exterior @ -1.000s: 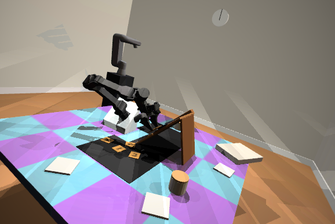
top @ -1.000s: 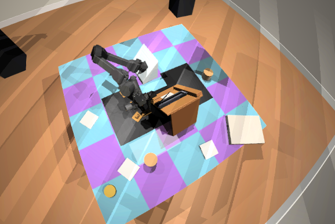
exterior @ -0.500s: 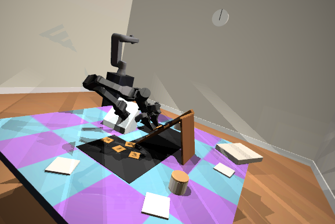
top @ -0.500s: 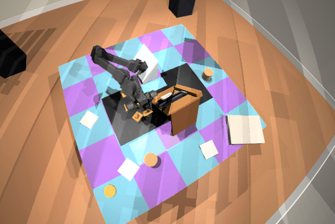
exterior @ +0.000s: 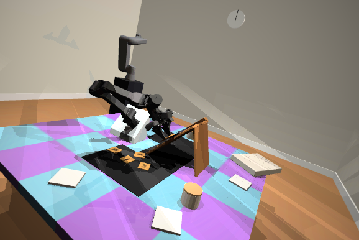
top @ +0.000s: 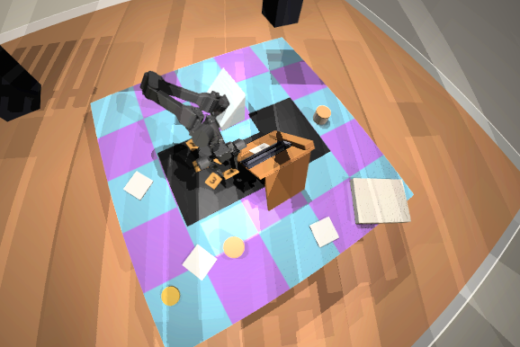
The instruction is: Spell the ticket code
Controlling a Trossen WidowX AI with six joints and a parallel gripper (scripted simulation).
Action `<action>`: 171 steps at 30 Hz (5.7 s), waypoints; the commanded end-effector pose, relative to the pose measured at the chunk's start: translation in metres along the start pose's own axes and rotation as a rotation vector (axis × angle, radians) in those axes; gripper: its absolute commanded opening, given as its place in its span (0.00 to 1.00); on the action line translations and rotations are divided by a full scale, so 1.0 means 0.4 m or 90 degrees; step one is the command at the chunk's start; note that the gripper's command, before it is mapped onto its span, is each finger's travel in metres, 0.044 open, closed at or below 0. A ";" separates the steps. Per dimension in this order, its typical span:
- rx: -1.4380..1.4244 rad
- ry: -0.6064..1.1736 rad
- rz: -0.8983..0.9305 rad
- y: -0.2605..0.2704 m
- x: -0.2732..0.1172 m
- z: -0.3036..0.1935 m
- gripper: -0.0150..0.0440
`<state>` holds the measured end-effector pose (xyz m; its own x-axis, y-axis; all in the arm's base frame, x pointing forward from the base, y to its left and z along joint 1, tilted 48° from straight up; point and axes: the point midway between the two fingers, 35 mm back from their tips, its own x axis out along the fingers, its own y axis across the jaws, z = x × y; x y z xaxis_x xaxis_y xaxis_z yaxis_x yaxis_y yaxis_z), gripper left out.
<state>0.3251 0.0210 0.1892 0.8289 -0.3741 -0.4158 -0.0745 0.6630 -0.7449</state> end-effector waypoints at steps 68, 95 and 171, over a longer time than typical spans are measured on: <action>0.002 0.004 -0.001 0.093 0.002 -0.005 0.25; 0.002 0.004 0.000 0.127 0.003 -0.005 0.25; 0.003 0.004 0.000 0.216 0.002 -0.001 0.25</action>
<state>0.3191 0.0766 0.1255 0.8265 -0.3733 -0.4213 -0.0785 0.6647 -0.7430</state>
